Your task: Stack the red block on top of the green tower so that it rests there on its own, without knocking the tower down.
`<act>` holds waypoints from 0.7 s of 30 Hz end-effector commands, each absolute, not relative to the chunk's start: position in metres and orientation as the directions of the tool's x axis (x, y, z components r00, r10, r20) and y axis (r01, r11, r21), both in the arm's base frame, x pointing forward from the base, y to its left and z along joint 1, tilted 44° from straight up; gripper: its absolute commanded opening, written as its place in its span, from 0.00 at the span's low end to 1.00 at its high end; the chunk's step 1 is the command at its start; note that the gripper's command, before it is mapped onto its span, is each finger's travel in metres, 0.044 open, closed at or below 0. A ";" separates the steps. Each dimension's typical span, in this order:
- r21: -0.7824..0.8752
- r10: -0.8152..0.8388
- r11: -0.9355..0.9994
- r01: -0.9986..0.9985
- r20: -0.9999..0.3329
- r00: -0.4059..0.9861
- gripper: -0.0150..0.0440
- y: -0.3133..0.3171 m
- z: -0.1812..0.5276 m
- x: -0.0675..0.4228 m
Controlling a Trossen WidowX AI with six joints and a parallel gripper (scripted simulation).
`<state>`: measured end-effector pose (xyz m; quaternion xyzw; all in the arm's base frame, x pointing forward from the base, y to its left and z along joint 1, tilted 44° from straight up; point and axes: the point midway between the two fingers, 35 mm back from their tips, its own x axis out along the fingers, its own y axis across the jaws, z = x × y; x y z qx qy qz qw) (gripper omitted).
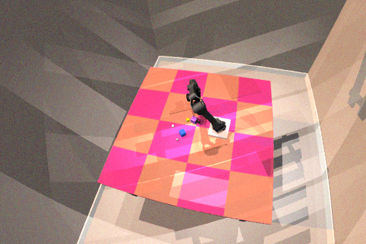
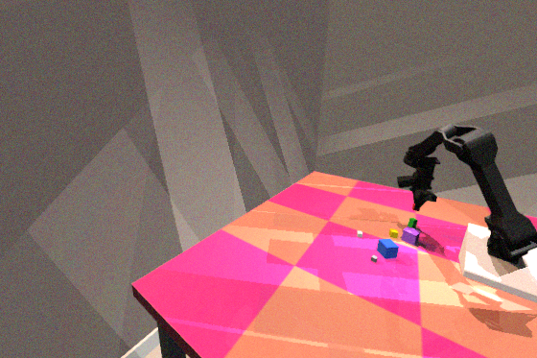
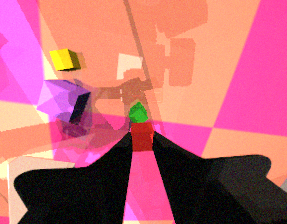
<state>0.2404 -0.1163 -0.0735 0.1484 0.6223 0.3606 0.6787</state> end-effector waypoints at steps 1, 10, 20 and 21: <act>0.661 0.683 0.690 -0.296 -0.730 -0.039 0.25 -0.108 -0.082 0.237; 0.661 0.683 0.689 -0.296 -0.729 -0.039 0.25 -0.089 -0.102 0.237; 0.662 0.684 0.689 -0.296 -0.729 -0.039 0.25 -0.087 -0.104 0.237; 0.662 0.684 0.689 -0.296 -0.729 -0.039 0.25 -0.087 -0.104 0.237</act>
